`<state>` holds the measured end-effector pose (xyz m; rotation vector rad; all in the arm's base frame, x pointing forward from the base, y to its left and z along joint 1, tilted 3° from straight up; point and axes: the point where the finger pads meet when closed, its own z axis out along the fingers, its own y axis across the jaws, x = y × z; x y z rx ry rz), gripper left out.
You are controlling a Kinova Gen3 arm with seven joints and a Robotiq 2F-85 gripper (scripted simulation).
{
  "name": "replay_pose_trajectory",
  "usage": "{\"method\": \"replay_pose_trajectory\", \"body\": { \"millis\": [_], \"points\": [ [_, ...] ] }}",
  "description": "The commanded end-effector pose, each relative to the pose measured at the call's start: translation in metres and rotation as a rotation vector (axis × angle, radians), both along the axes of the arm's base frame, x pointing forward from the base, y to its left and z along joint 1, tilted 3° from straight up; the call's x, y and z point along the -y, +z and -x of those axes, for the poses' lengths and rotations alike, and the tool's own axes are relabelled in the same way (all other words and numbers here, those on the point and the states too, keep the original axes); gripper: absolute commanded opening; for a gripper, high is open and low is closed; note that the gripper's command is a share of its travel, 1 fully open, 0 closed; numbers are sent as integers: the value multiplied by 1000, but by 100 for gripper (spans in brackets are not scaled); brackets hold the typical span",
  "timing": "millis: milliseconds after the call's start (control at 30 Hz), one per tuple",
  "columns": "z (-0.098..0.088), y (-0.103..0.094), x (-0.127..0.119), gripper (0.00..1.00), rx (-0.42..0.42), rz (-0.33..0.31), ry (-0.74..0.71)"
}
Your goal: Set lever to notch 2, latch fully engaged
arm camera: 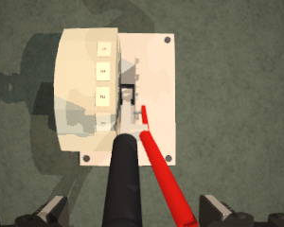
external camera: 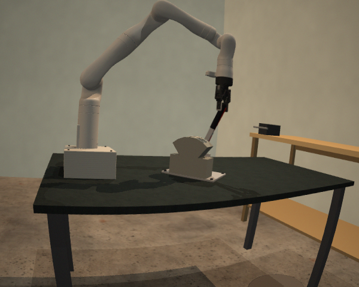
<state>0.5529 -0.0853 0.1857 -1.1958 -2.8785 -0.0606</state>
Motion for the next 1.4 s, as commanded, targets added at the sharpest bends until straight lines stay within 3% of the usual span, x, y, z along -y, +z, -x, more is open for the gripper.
{"method": "replay_pose_trajectory", "body": {
  "millis": [0, 1367],
  "points": [
    [1, -3, 0, 98, -2, 0, 0],
    [1, -8, 0, 98, -2, 0, 0]
  ]
}}
